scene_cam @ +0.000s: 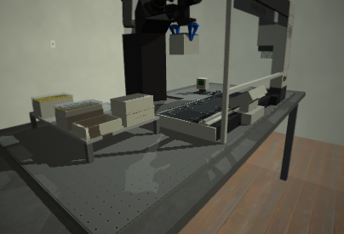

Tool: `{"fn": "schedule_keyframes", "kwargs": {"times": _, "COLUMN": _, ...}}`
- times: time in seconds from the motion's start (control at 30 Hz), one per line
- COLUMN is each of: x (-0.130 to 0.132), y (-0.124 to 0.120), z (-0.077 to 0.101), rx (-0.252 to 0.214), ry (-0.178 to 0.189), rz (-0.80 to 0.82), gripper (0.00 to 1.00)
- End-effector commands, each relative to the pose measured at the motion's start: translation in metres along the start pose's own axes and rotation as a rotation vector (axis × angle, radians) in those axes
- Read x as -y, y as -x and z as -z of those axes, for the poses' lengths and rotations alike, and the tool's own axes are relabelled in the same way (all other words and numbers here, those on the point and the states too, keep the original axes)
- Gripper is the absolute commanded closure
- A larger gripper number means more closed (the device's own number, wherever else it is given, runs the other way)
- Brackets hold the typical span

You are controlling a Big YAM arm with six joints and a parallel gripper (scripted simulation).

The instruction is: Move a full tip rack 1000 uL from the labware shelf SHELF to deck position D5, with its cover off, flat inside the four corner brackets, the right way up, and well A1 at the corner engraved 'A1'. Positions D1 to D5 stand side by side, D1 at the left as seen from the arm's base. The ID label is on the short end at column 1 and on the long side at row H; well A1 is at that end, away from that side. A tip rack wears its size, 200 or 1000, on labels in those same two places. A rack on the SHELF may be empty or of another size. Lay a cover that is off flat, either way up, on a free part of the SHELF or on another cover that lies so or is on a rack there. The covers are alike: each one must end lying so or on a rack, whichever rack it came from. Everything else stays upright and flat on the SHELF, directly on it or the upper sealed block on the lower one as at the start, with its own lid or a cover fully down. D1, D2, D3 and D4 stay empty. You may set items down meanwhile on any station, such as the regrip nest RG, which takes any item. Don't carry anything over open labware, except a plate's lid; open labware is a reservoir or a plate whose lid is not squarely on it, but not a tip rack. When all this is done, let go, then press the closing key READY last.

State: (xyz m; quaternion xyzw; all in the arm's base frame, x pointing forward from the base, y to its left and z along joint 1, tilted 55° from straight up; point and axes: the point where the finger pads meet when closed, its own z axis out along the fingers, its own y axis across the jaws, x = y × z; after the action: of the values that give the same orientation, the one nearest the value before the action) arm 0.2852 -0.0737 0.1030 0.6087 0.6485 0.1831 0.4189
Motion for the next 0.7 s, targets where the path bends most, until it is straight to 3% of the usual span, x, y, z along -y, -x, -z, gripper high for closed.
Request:
{"fn": "schedule_keyframes", "kwargs": {"times": 0.0, "x": -0.0116, "y": 0.0092, "z": 0.0042, "rx": 0.018, "ry": 0.021, "rz": -0.001, "gripper": 1.00}}
{"fn": "schedule_keyframes", "kwargs": {"times": 0.67, "x": -0.0123, "y": 0.0129, "z": 0.0045, "rx": 0.018, "ry": 0.021, "rz": 0.000, "gripper": 1.00}}
